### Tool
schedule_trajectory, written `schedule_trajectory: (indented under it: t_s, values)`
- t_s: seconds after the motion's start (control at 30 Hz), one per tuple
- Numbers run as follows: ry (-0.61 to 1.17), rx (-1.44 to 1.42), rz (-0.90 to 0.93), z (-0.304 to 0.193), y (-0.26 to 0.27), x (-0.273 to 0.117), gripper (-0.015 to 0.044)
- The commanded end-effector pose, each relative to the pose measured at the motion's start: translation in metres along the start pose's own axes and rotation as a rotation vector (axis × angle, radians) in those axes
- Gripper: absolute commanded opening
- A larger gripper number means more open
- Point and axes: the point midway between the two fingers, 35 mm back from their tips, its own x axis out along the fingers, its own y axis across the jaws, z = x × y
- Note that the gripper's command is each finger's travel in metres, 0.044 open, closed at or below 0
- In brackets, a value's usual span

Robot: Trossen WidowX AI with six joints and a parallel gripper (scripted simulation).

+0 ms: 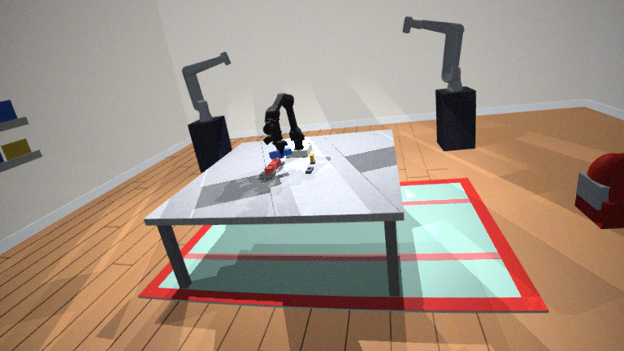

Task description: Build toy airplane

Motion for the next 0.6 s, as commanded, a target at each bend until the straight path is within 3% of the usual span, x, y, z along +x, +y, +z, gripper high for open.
schedule_trajectory:
  t_s: [0.0,0.57]
  values:
    - [-0.003,0.097,0.005,0.009,-0.011,0.002,0.0]
    - [-0.013,0.434,0.004,0.043,-0.053,0.012,0.0]
